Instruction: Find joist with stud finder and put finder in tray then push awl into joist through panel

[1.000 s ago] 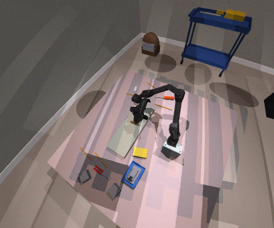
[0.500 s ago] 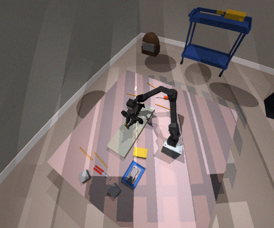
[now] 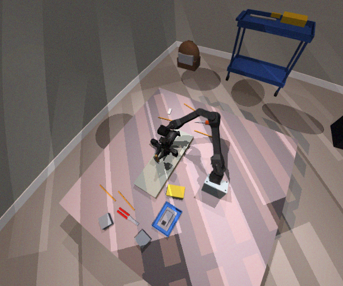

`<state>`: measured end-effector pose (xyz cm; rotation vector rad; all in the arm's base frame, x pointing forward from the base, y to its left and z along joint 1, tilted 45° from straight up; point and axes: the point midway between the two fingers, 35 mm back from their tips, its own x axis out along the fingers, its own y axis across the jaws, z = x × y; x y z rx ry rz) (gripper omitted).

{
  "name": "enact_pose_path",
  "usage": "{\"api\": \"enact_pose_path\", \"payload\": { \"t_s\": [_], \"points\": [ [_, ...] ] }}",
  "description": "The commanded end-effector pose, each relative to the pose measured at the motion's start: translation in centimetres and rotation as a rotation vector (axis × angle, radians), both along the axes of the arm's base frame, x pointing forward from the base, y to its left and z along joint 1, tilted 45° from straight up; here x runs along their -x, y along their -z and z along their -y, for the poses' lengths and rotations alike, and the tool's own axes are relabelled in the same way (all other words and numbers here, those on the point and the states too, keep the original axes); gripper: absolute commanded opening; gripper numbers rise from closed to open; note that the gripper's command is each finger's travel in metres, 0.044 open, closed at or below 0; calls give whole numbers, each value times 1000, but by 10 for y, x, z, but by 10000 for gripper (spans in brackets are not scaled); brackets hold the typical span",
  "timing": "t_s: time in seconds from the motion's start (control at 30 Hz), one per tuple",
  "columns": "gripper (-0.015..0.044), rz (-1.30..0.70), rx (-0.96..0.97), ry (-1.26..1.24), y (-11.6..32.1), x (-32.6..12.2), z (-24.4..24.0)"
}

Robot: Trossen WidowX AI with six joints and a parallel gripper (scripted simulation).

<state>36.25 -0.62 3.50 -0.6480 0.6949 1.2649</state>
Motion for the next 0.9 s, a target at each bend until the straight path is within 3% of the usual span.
{"api": "enact_pose_path", "payload": {
  "t_s": [0.0,0.87],
  "points": [
    [0,6,-9,-3,2,-1,2],
    [0,6,-7,-3,22,2,22]
  ]
}}
